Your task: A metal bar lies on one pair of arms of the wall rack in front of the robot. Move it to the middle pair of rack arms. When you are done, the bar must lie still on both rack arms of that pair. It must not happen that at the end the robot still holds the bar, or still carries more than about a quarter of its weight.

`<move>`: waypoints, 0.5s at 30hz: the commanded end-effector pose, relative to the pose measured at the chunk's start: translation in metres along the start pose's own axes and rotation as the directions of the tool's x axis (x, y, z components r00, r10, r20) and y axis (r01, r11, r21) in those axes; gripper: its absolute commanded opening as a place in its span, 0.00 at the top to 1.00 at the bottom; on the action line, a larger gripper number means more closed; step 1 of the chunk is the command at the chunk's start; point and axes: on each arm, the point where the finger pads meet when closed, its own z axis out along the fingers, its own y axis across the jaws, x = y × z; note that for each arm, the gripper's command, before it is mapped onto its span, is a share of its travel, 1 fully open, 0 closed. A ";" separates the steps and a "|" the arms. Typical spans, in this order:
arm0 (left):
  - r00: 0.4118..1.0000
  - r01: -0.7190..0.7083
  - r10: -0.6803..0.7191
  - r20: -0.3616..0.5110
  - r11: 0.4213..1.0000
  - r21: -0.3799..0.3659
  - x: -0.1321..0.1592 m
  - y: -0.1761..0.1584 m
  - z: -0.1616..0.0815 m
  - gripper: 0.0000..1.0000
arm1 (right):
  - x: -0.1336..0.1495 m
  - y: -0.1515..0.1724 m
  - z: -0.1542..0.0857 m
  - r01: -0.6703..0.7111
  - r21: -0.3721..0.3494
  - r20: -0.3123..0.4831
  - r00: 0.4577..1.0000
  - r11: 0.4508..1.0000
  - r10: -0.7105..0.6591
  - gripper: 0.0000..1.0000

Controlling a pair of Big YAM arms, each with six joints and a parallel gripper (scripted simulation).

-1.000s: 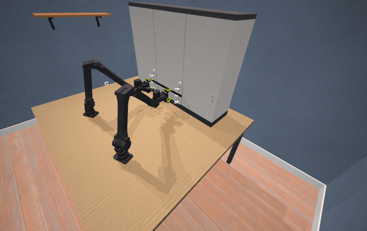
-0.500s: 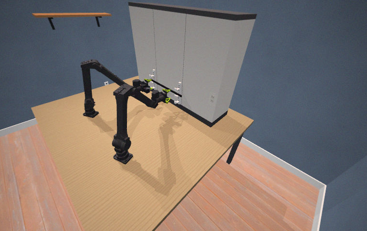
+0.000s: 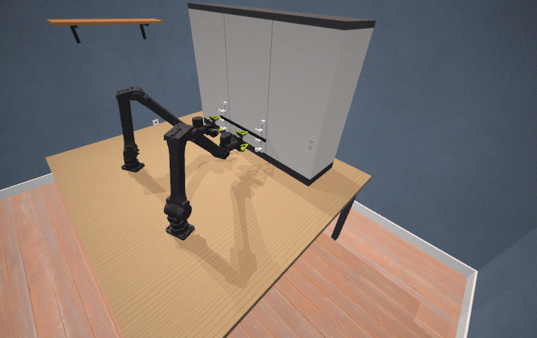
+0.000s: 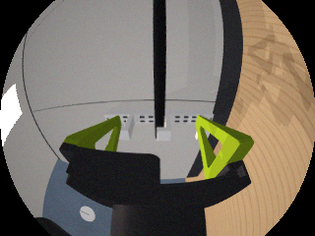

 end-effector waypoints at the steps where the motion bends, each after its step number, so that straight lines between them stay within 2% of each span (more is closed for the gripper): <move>1: 1.000 0.013 -0.013 0.007 0.999 -0.053 -0.006 0.023 -0.001 0.00 | -0.004 -0.037 -0.002 -0.029 0.068 0.004 1.000 0.997 0.029 0.00; 15: 1.000 0.013 -0.013 0.007 0.999 -0.052 -0.006 0.023 -0.001 0.00 | -0.004 -0.036 -0.002 -0.029 0.067 0.004 1.000 0.997 0.029 0.00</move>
